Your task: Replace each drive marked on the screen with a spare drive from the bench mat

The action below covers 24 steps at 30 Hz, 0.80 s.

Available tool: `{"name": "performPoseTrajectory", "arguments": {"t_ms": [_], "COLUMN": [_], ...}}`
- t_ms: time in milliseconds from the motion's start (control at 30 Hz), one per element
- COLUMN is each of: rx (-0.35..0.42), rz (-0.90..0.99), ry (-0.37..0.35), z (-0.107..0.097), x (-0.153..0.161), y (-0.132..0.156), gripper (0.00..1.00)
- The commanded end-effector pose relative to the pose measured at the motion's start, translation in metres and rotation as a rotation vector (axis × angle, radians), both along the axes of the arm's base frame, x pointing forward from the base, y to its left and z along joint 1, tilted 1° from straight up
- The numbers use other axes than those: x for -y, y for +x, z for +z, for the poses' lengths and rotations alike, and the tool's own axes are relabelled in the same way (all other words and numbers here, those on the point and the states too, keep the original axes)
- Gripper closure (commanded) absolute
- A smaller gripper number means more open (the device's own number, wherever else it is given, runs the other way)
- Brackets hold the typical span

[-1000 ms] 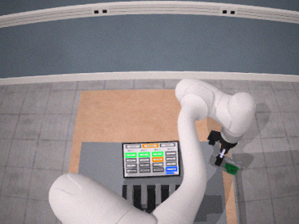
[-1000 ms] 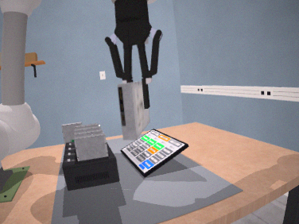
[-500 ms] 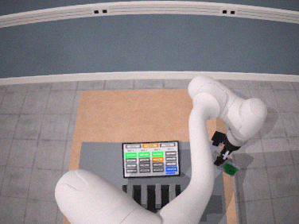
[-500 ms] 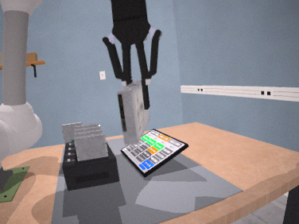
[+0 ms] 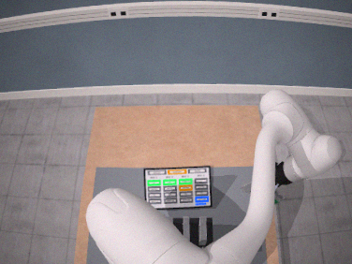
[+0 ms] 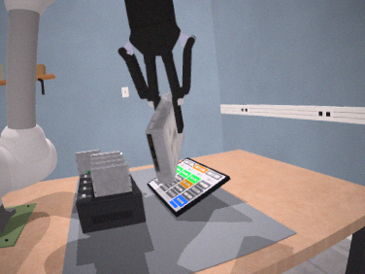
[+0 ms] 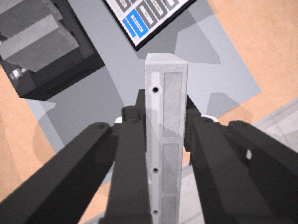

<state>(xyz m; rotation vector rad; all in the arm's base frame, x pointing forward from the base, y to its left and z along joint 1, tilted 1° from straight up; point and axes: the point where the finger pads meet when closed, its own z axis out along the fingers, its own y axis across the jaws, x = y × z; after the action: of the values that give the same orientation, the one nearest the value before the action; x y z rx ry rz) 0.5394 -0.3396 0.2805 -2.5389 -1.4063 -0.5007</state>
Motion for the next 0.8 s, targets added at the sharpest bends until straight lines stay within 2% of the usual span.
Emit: {"name": "performPoseTrajectory", "arguments": {"t_ms": [0, 167, 367, 433, 633, 767], "rx": [0.006, 0.019, 0.08, 0.08, 0.163, 0.202], "rz": [0.001, 0.001, 0.001, 0.001, 0.0, -0.001], "ry": [0.009, 0.034, 0.135, 0.135, 0.27, 0.326], "z": [0.0006, -0.0002, -0.0005, -0.0005, -0.0007, 0.0001], "x": [-0.0001, -0.0006, -0.0009, -0.0009, -0.0012, -0.0005], "y": [0.0001, -0.0002, -0.0002, -0.0002, -0.0001, 0.0], "gripper": [0.9, 0.9, 0.9, 0.9, 0.9, 0.9]}}
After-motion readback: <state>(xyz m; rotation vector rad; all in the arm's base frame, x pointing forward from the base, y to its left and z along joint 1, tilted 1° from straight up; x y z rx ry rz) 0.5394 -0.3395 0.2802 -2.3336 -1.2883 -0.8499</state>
